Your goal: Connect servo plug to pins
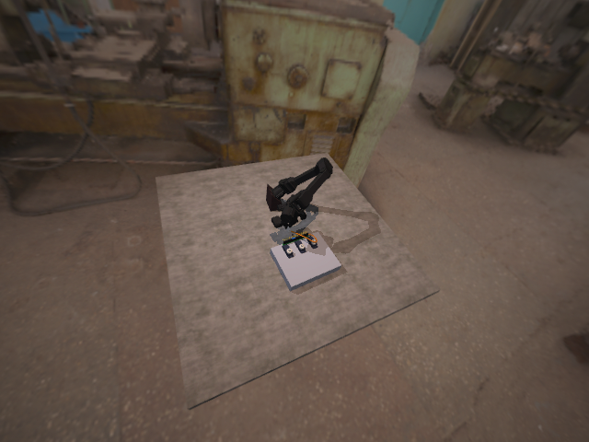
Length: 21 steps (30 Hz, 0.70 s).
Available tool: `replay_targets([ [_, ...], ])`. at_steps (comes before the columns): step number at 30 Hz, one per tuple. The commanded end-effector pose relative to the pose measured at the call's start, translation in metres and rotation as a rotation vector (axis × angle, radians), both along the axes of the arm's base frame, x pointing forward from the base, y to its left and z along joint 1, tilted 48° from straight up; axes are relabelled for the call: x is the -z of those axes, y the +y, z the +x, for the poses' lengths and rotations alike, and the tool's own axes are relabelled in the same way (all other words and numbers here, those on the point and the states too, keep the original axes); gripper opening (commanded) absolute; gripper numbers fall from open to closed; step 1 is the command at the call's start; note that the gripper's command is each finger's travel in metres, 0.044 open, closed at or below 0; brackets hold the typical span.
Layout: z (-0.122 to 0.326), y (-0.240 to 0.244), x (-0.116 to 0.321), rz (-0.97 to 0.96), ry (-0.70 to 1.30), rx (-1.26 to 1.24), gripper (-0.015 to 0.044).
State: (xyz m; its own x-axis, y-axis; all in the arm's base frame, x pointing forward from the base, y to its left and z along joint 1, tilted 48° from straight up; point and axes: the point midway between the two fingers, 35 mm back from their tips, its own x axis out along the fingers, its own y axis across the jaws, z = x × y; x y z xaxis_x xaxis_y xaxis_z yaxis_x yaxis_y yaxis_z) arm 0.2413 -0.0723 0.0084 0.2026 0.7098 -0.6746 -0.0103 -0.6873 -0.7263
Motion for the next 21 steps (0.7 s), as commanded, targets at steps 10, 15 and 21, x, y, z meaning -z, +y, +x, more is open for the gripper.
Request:
replay_targets([
  [10,0.029,-0.004,-0.004,-0.001,0.003,0.000,0.0000],
  [15,0.032,-0.004,-0.005,-0.001,0.003,0.000,0.0000],
  [21,0.035,-0.005,-0.005,-0.001,0.003,0.000,0.0000],
])
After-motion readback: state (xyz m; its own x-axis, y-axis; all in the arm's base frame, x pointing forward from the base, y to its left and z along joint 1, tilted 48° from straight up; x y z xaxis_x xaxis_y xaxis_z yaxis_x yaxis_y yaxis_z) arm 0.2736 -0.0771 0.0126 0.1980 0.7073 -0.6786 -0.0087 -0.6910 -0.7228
